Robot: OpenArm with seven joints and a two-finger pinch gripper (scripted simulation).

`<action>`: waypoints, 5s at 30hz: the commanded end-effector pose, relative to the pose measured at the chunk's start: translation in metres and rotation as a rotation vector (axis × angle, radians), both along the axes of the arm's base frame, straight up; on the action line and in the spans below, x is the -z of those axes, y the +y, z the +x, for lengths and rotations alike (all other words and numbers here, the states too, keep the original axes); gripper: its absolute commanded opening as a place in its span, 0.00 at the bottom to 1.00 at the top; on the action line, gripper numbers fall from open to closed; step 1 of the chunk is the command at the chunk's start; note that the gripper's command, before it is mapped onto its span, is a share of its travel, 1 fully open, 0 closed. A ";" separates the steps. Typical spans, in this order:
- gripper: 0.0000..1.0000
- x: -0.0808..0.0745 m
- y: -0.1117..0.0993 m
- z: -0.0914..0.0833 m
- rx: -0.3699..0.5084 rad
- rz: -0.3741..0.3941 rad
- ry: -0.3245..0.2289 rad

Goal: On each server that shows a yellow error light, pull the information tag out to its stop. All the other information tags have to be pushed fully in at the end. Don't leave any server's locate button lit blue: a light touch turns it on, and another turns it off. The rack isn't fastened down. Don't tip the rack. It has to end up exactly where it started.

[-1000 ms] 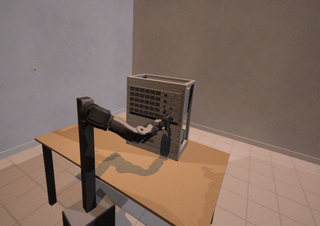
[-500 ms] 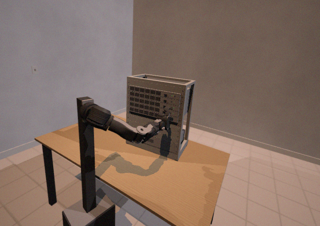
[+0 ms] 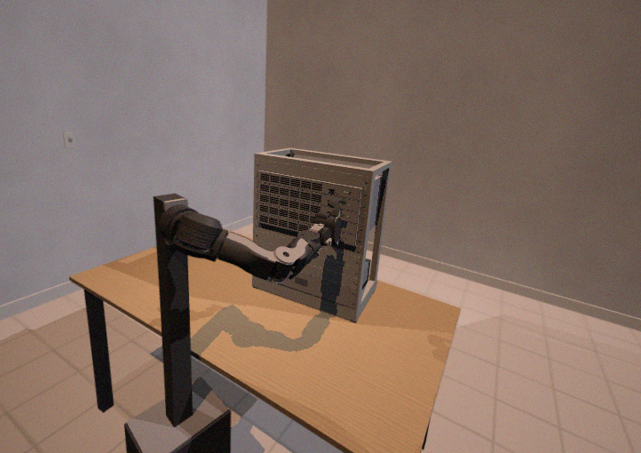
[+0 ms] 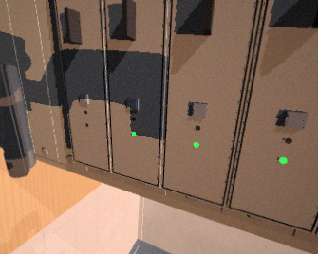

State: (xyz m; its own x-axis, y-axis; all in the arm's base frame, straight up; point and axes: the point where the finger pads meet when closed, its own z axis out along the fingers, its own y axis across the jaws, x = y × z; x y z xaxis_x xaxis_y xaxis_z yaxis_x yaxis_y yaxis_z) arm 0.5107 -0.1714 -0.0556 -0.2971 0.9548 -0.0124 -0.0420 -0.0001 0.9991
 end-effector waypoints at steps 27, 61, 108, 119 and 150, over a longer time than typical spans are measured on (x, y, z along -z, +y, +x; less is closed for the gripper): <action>1.00 0.013 -0.002 0.000 0.010 -0.001 0.038; 1.00 0.013 -0.002 0.000 0.010 -0.001 0.038; 1.00 -0.030 -0.002 0.000 0.010 -0.001 0.038; 1.00 -0.030 -0.002 0.000 0.010 -0.001 0.038; 1.00 -0.032 -0.002 -0.001 0.009 -0.004 0.046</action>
